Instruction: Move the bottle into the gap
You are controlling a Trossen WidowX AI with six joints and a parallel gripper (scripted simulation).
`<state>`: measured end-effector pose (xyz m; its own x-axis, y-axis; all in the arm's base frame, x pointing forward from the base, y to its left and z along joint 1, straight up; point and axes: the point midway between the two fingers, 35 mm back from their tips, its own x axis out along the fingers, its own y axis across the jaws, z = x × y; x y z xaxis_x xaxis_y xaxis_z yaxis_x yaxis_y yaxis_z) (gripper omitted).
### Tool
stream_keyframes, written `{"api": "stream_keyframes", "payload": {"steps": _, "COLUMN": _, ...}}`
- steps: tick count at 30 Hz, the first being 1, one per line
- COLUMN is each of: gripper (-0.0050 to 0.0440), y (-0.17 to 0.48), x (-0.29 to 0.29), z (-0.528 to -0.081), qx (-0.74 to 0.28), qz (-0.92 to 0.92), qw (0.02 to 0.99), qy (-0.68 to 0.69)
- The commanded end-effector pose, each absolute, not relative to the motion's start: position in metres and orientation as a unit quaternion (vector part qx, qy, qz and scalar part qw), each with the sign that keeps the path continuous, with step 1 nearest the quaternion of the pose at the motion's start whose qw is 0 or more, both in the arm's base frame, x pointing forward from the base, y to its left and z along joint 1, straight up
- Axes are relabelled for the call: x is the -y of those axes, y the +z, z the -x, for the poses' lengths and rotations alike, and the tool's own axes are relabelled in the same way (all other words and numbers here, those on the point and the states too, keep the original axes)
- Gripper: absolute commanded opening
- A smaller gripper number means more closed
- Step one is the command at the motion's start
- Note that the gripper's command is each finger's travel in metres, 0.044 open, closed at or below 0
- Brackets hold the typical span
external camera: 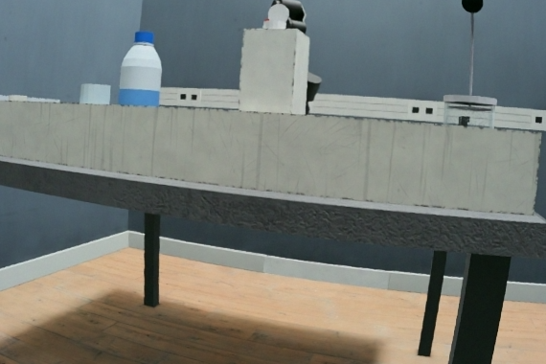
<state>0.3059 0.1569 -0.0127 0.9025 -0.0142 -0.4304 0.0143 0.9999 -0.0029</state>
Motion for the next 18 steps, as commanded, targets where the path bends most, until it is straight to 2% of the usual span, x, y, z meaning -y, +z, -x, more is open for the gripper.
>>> {"api": "stream_keyframes", "payload": {"steps": 1, "gripper": -0.0050, "y": -0.0123, "x": -0.1594, "z": -0.3148, "qx": -0.213, "qz": -0.004, "qw": 0.977, "qy": -0.006}}
{"api": "stream_keyframes", "payload": {"steps": 18, "gripper": -0.0050, "y": -0.0131, "x": -0.1582, "z": -0.3217, "qx": -0.214, "qz": -0.003, "qw": 0.977, "qy": -0.006}}
